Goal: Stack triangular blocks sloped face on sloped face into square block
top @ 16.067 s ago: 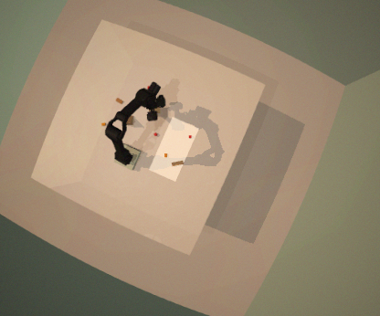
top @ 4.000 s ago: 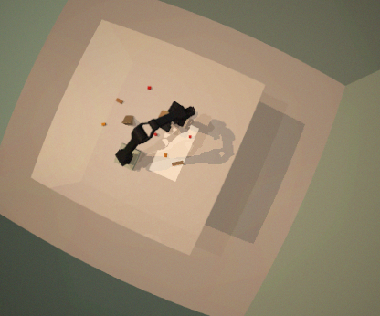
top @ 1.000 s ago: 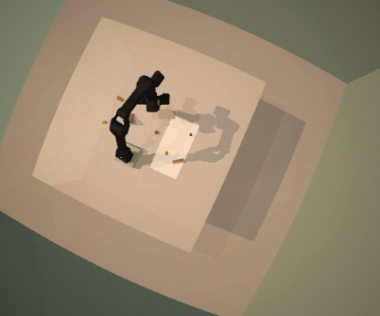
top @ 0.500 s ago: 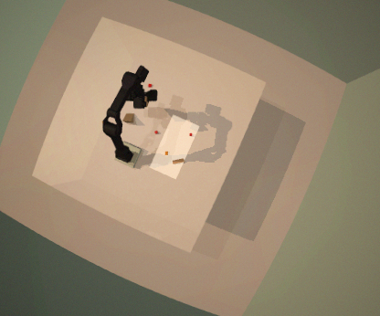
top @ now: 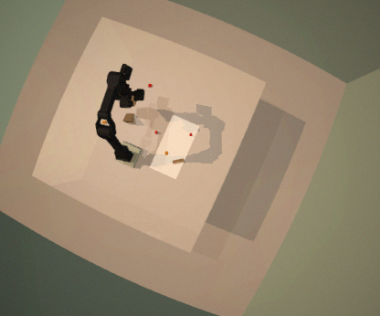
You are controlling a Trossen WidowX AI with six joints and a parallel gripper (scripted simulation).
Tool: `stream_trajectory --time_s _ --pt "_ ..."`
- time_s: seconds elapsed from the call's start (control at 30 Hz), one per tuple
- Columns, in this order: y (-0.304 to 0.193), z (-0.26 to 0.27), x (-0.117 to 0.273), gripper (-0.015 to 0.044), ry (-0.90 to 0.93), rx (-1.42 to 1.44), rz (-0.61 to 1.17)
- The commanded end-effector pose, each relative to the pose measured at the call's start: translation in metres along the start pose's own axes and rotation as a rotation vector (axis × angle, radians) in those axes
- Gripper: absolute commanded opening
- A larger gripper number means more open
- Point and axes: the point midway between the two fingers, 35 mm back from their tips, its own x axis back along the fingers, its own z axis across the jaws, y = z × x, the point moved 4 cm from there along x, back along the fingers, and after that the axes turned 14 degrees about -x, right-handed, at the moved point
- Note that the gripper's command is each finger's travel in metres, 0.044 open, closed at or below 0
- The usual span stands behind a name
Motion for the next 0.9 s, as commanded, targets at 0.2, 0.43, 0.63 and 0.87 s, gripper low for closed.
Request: stream_trajectory --time_s 0.2,0.43,0.63,0.87 --pt "0.023 -0.042 0.004 0.0 -0.022 -0.021 -0.021" --pt "0.03 -0.051 0.003 0.0 -0.026 -0.025 -0.025" --pt "0.032 -0.05 -0.014 0.0 -0.026 -0.024 -0.026" --pt "0.037 -0.048 -0.036 0.0 -0.026 -0.024 -0.026"
